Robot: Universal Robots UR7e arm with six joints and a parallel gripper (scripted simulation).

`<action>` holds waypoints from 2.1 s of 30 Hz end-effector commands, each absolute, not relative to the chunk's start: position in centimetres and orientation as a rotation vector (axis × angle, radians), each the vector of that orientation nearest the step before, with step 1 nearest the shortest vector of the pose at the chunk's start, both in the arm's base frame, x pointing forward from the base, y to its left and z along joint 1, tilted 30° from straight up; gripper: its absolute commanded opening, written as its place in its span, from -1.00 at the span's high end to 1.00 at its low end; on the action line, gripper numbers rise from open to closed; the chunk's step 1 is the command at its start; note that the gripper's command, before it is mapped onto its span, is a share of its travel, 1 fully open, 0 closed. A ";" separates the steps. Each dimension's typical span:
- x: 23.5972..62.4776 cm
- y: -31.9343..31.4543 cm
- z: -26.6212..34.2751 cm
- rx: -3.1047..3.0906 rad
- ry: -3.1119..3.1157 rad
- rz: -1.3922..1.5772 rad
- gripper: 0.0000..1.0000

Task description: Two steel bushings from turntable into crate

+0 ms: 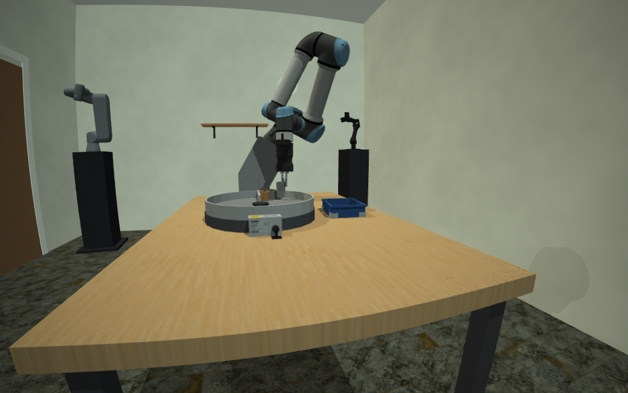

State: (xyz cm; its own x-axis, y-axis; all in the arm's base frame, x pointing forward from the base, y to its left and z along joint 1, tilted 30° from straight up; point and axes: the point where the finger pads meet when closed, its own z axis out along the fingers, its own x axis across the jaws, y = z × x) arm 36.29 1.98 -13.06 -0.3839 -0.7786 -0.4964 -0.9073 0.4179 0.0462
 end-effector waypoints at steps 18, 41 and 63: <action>35.9 1.9 -12.6 -1.437 2.281 0.447 1.00; 35.5 2.0 -12.6 -1.436 2.284 0.456 1.00; 35.4 0.6 -10.2 -1.436 2.283 0.451 1.00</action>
